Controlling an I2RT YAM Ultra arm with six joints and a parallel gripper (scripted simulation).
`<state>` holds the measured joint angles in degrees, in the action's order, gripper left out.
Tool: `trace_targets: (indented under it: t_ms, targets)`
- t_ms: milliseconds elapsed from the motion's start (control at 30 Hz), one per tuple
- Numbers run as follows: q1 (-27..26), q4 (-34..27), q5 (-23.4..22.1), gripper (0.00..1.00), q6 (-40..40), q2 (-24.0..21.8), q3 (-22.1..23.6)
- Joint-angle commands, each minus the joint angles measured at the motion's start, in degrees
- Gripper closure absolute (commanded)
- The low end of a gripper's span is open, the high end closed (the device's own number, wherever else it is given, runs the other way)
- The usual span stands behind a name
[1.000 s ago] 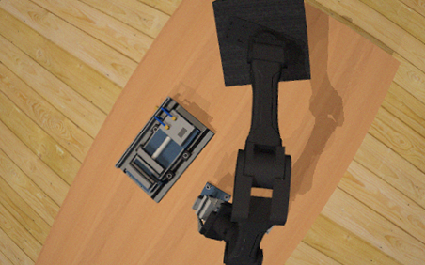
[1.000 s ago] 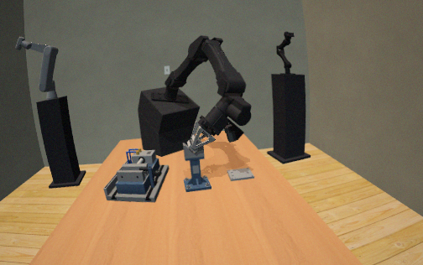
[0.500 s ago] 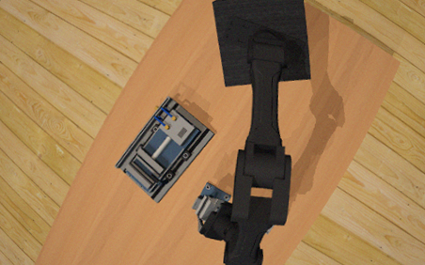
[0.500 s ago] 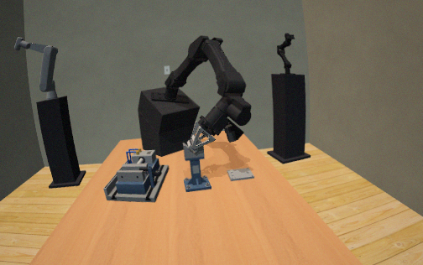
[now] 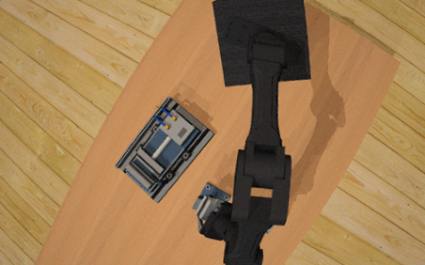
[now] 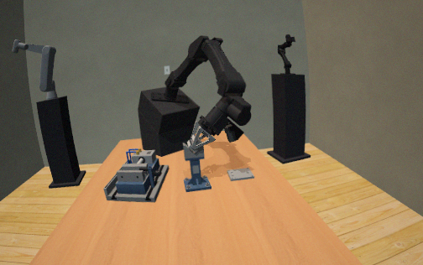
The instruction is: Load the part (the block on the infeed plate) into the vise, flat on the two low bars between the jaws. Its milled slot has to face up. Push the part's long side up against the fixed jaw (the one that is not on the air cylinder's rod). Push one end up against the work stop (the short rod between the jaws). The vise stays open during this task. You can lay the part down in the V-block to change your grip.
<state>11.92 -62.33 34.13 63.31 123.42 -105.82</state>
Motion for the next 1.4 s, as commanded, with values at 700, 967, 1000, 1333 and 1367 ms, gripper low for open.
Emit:
trace_targets:
  t_ms: [700, 967, 1000, 1333, 1367]
  targets:
    - [0.1, -0.9, 1.0, 0.19, -0.3, -0.7, -1.9]
    - [0.1, -0.9, 1.0, 0.19, -0.3, -0.7, -1.9]
    - [0.1, -0.9, 1.0, 0.19, -0.3, -0.7, -1.9]
    - [0.1, -0.9, 1.0, 0.19, -0.3, -0.7, -1.9]
    - [0.1, -0.9, 1.0, 0.19, -0.3, -0.7, -1.9]
